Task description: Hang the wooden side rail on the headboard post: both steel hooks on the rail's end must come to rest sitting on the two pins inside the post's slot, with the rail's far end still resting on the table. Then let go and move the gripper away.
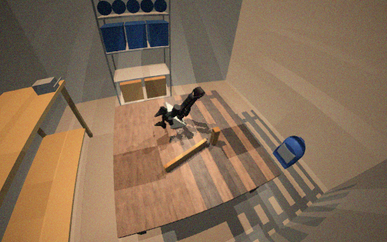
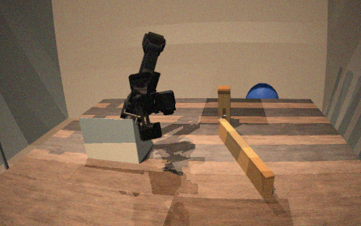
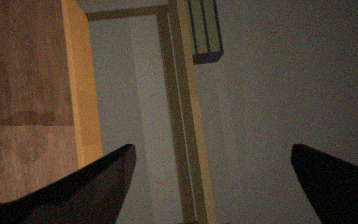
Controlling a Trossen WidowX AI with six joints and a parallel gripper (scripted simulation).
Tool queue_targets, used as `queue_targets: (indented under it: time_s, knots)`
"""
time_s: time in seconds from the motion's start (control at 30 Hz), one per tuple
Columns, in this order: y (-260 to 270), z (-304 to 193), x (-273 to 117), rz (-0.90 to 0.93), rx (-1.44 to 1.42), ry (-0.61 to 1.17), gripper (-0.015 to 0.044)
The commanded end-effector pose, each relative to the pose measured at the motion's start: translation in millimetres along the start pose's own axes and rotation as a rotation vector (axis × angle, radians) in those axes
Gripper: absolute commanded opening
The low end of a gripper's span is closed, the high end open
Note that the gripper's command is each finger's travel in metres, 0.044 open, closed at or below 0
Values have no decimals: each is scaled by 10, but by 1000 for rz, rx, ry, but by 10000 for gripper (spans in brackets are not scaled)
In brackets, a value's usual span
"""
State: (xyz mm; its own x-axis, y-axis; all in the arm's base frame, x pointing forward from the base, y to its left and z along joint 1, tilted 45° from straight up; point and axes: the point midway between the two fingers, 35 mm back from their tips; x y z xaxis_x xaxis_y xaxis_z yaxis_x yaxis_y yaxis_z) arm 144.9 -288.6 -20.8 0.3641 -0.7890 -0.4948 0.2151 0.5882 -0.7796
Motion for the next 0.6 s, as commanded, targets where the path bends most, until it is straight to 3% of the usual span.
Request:
queue_targets:
  time_s: [0.0,0.23,0.57]
  knots:
    - [-12,1,3,0,0,0,426]
    - [-46,42,16,30,57,-10,440]
    - [362,869,-84,505,844,-87,440]
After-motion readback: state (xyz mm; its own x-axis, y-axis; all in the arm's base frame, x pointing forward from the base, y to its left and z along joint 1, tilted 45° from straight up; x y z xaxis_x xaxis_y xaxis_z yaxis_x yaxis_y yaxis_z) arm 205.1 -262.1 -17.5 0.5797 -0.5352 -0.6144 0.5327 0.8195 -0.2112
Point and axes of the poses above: the point midway between the two fingers, 35 mm back from their tips, its own x axis out along the fingers, its own y axis across the jaws, z = x × y, and after that the axes turned 1 degree about x, right-handed
